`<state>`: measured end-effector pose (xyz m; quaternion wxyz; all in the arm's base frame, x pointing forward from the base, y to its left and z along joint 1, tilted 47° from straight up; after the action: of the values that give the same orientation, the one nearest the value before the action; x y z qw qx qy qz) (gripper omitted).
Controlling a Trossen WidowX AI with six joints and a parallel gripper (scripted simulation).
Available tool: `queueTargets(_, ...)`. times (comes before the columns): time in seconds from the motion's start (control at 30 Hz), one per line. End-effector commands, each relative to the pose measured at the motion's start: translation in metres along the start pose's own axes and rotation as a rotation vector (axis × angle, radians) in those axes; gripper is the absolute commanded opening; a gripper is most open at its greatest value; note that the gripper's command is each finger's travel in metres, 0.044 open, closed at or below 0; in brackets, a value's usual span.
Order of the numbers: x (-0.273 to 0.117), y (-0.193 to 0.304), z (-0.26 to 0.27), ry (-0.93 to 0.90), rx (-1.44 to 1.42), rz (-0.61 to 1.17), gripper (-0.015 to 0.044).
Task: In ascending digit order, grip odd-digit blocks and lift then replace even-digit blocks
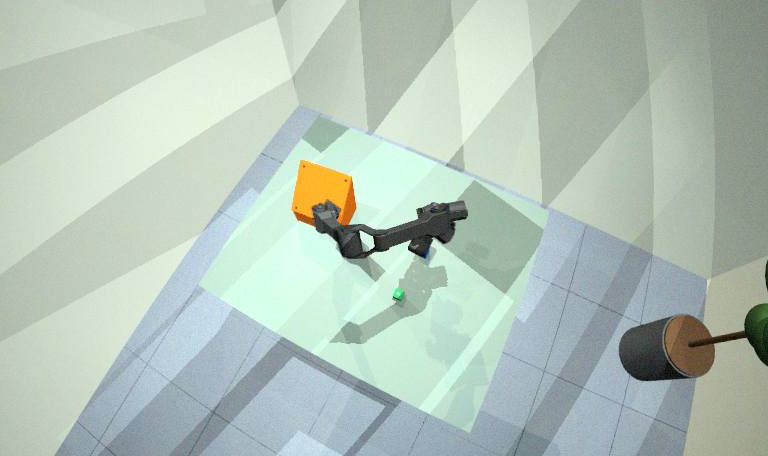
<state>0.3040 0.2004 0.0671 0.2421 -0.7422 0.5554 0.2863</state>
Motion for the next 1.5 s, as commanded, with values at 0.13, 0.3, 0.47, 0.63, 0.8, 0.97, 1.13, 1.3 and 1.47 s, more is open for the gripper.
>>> queueTargets(0.13,-0.002,0.039,0.084,-0.005,-0.012,0.000,0.0120)
queueTargets(0.3,-0.002,0.039,0.084,-0.005,-0.012,0.000,0.0120)
queueTargets(0.47,0.067,0.038,0.084,-0.004,-0.012,-0.001,0.0251)
queueTargets(0.63,0.080,0.039,0.083,-0.002,-0.012,-0.001,0.0383)
queueTargets(0.8,0.084,0.039,0.083,-0.002,-0.012,-0.001,0.0400)
queueTargets(0.97,0.092,0.039,0.084,-0.001,-0.012,-0.001,0.0400)
queueTargets(1.13,0.100,0.039,0.083,-0.001,-0.012,-0.001,0.0400)
queueTargets(1.3,0.108,0.039,0.083,-0.001,-0.012,-0.001,0.0400)
queueTargets(1.47,0.115,0.039,0.083,0.000,-0.012,-0.001,0.0400)
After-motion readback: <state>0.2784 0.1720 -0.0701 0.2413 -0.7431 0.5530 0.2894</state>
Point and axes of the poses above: the point midway between the two fingers, 35 mm back from their tips, its own x axis out along the fingers, its own z axis across the jaws, y = z × x, the point moved 9 cm from there along -x, back along the fingers, and after that the axes turned 4 degrees about -x, right-handed, at the moved point
